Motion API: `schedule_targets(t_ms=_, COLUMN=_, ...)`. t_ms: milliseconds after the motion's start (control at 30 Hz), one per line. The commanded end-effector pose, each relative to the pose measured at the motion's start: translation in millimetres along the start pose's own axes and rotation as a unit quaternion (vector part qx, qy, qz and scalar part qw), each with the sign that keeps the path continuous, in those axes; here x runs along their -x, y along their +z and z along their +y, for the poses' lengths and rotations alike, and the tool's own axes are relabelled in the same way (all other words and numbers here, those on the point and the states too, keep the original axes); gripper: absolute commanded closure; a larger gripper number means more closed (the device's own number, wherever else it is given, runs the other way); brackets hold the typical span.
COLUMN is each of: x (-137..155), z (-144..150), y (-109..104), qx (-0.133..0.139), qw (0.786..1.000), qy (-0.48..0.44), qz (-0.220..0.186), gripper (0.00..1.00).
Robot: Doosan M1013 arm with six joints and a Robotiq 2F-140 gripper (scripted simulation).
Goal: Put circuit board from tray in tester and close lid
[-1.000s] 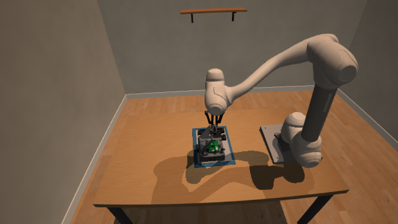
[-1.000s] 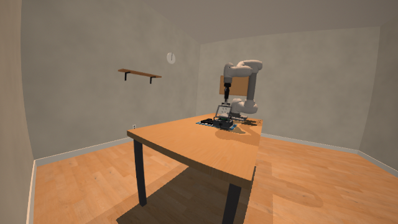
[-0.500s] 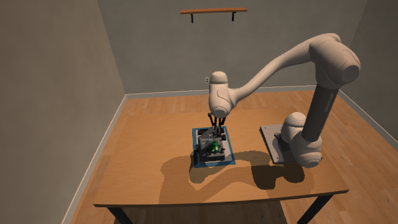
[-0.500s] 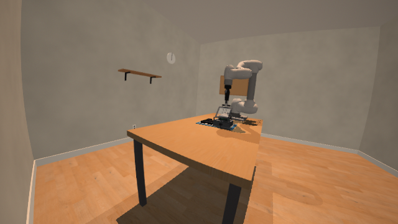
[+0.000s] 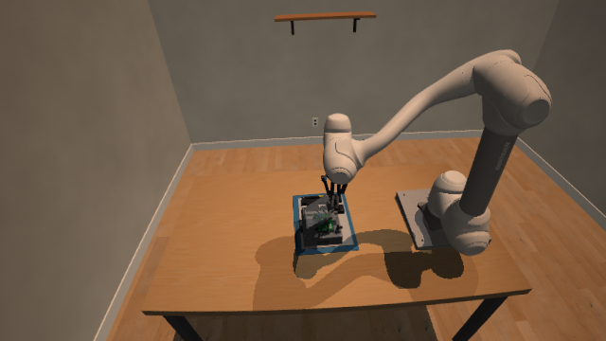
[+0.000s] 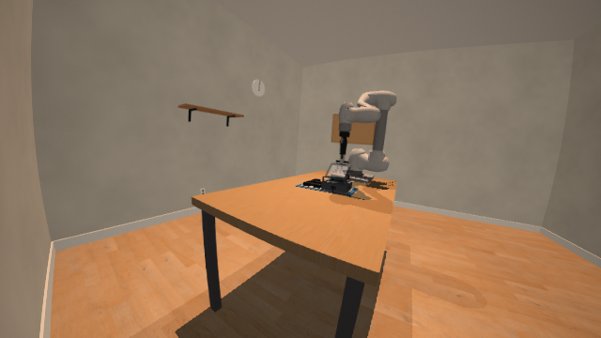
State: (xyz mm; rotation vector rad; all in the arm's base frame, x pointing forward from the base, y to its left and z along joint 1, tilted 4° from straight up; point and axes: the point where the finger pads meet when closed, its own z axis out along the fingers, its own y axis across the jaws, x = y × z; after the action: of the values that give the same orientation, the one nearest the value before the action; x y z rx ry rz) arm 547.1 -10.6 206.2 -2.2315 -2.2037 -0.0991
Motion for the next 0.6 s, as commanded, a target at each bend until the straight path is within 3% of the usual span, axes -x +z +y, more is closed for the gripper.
schedule_targets(t_ms=0, x=0.0, z=-2.3, y=3.1, qx=0.000, qw=1.000, qy=0.000, qz=0.000, gripper=1.00)
schedule_targets(t_ms=567, x=0.0, z=-17.7, y=29.0, qx=0.000, qw=1.000, qy=0.000, qz=0.000, gripper=1.00)
